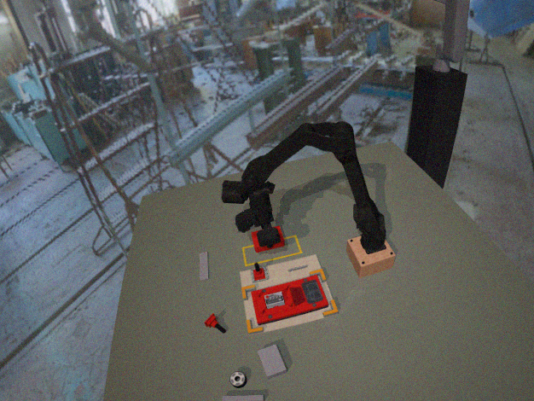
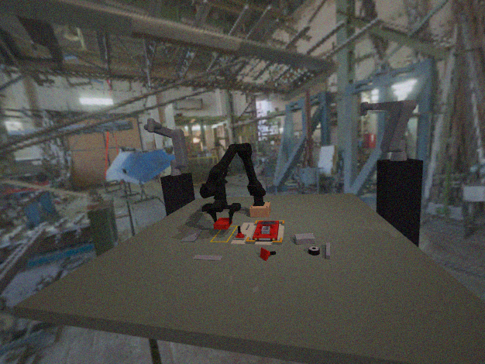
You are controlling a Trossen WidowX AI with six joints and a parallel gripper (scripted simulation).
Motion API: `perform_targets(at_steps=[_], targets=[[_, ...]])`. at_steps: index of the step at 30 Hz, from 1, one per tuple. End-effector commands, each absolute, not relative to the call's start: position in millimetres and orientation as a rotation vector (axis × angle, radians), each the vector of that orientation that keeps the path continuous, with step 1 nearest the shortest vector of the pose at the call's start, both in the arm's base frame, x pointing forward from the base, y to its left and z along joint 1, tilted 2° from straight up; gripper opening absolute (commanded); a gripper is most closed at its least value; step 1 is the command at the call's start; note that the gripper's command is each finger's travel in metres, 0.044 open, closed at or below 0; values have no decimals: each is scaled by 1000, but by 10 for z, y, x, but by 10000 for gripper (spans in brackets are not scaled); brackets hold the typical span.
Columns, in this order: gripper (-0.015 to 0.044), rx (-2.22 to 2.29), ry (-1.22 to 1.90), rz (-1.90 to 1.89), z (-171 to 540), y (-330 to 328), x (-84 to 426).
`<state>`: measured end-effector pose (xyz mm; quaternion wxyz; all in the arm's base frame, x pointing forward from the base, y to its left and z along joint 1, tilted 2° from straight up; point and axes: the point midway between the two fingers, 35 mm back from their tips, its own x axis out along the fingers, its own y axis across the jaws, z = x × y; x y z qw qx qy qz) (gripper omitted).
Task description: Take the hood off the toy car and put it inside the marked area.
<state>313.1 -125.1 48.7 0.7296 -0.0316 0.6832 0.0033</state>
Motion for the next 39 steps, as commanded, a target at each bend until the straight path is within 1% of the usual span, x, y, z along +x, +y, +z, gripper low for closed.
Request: perform_targets(at_steps=[1, 39], targets=[[0, -69, 1509, 15, 441, -1241, 3113], [0, -69, 1509, 15, 214, -1240, 3106]])
